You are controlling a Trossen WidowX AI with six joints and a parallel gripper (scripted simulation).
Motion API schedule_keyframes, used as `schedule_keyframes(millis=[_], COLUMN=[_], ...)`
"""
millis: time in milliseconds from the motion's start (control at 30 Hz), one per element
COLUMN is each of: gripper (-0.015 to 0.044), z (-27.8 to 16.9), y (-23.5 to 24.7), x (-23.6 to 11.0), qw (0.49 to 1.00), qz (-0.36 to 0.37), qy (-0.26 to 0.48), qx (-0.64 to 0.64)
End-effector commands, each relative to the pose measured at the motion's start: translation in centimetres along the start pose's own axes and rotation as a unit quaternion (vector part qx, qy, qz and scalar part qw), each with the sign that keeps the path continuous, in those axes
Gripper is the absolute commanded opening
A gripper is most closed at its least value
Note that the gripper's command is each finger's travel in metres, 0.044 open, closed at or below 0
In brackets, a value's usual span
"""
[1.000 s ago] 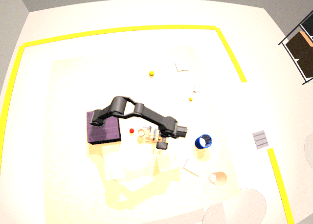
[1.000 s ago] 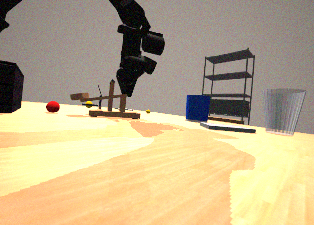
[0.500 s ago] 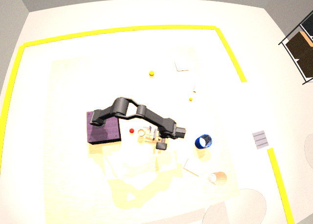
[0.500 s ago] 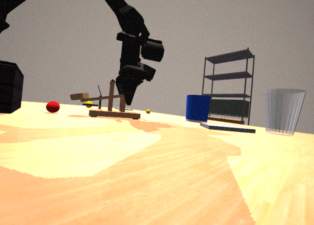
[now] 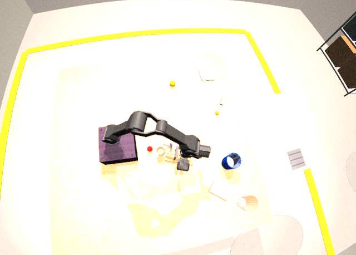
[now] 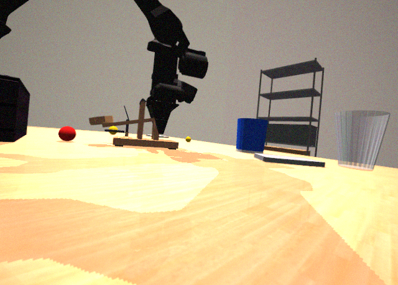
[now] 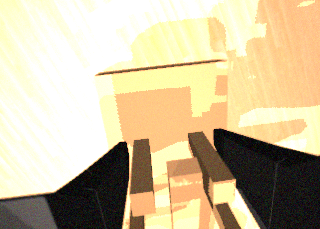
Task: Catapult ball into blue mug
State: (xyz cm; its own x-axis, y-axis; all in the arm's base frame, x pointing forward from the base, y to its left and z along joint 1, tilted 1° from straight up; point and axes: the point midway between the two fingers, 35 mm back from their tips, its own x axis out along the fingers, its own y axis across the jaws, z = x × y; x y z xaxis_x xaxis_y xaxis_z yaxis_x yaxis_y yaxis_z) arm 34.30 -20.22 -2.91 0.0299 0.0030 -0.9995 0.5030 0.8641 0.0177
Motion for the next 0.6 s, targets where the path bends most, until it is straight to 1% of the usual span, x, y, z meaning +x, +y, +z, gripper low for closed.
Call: schedule_keyframes(millis=[0, 200, 267, 333, 400, 567], gripper=[0.0151, 0.0111, 0.0059, 0.0006, 0.0000, 0.0000], z=[0.0, 0.0, 0.1, 0.1, 0.0, 0.2], y=[0.0, 0.0, 0.0, 0.0, 0.0, -0.1], x=[0.0, 0.0, -1.1, -3.9, -5.0, -4.8], qw=[1.000, 1.000, 1.000, 1.000, 1.000, 1.000], qz=[0.000, 0.000, 0.000, 0.000, -0.001, -0.001], qy=[0.000, 0.000, 0.000, 0.000, 0.000, 0.001], qx=[0.000, 0.000, 0.000, 0.000, 0.000, 0.001])
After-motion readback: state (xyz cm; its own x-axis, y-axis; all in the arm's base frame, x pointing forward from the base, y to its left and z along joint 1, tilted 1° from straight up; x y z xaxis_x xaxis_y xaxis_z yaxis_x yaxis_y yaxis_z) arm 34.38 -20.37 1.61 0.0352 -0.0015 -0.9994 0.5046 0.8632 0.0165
